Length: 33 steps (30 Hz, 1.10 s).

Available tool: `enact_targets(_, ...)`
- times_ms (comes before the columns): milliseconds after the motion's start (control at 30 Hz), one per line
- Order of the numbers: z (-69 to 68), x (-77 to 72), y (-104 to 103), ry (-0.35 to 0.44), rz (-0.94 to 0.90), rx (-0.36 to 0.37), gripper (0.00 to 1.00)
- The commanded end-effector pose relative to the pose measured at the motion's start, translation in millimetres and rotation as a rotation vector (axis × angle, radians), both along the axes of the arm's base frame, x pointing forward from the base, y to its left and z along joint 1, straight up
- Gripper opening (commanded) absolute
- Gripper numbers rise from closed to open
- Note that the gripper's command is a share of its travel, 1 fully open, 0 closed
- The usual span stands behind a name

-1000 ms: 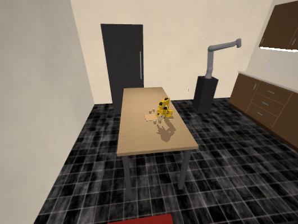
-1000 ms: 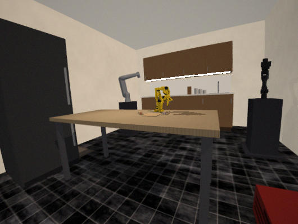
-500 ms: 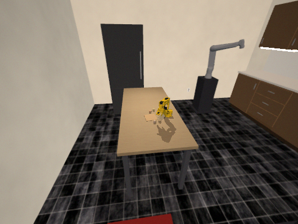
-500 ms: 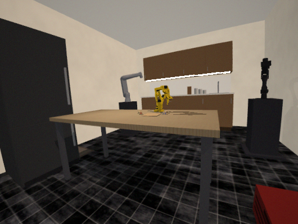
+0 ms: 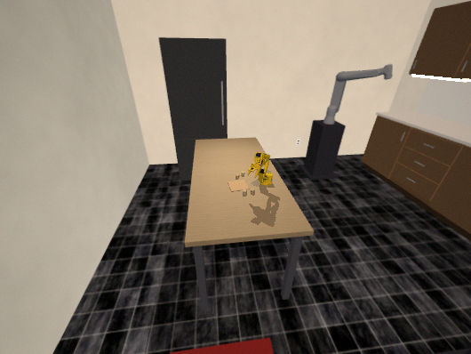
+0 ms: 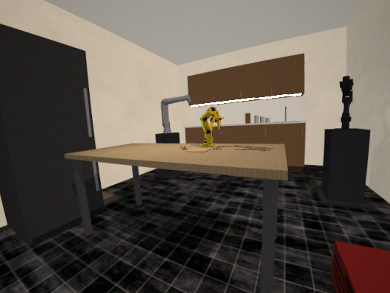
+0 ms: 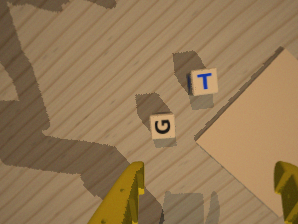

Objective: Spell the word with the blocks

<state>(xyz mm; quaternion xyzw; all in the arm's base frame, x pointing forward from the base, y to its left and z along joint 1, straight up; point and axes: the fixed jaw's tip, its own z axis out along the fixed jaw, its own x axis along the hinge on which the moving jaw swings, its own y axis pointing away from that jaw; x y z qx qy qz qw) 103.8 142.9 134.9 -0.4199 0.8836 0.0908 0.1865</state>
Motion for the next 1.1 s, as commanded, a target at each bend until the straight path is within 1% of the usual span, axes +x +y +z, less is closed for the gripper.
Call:
enact_targets(0, 19.4, -0.6, 0.1, -0.075, 0.001, 0.098, 0.32)
enact_targets(133, 22.0, -1.0, -0.4, -0.086, 0.001, 0.112, 0.32)
enact_targets(500, 22.0, -1.0, -0.5, -0.088, 0.006, 0.11, 0.32)
enact_targets(800, 21.7, -0.9, -0.7, -0.1, 0.032, 0.101, 0.32)
enact_targets(1067, 20.9, -0.5, -1.2, -0.131, 0.104, 0.076, 0.32)
